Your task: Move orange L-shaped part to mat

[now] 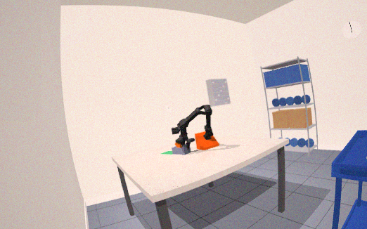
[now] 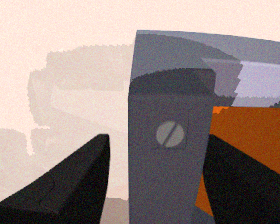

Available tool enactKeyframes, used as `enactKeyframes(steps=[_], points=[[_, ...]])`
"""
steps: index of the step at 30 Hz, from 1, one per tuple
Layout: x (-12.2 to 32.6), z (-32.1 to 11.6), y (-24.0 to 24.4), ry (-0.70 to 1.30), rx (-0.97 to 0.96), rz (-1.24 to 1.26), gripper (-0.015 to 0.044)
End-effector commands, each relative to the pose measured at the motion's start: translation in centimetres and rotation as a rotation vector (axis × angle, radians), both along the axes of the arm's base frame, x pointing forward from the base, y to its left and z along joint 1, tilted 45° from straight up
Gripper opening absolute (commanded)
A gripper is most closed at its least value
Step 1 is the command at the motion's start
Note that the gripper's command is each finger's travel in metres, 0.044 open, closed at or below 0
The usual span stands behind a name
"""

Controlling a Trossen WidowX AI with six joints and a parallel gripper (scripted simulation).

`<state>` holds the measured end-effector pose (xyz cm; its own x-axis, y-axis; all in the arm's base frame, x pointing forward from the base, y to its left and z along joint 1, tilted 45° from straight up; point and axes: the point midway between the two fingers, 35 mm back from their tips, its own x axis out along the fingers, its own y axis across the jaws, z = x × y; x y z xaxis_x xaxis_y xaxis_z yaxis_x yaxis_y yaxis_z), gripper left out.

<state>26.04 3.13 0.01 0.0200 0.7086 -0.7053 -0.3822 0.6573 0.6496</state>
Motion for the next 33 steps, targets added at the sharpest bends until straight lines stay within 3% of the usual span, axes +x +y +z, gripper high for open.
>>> enactKeyframes(steps=[1, 23, 33], points=[[0.0, -0.3, 0.1, 0.004, 0.000, -0.006, 0.0180], [-0.5, 1.6, -0.3, 0.005, -0.001, -0.006, 0.0180], [-0.2, 7.5, -7.8, 0.006, -0.005, -0.006, 0.0180]])
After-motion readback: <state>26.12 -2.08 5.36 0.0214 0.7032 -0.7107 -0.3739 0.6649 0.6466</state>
